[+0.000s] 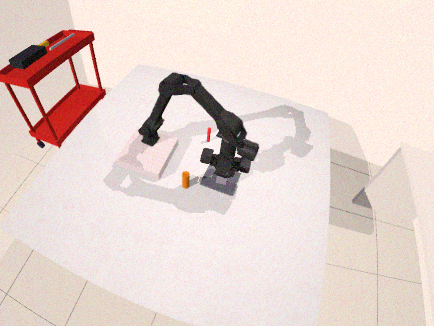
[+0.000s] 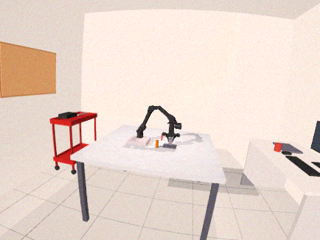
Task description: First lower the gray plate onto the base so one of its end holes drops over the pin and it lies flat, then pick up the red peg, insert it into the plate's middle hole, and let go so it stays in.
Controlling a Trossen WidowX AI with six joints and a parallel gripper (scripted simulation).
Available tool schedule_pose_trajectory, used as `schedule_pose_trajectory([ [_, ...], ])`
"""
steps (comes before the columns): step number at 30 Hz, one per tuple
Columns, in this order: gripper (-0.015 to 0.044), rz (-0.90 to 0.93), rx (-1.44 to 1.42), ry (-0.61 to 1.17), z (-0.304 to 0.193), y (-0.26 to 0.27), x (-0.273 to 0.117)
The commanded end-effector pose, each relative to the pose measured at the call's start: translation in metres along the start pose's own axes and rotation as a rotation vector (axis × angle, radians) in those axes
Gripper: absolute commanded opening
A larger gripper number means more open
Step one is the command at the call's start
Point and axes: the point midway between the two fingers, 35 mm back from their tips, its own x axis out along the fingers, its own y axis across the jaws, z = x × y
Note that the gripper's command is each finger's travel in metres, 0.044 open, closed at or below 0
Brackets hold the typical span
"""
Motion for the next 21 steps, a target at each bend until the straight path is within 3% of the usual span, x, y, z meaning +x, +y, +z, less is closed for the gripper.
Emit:
schedule_pose_trajectory([
  [1, 0.0, -0.004, -0.005, -0.002, 0.0, -0.001, 0.005],
  [21, 0.0, 0.001, 0.0, 0.0, 0.0, 0.0, 0.021],
])
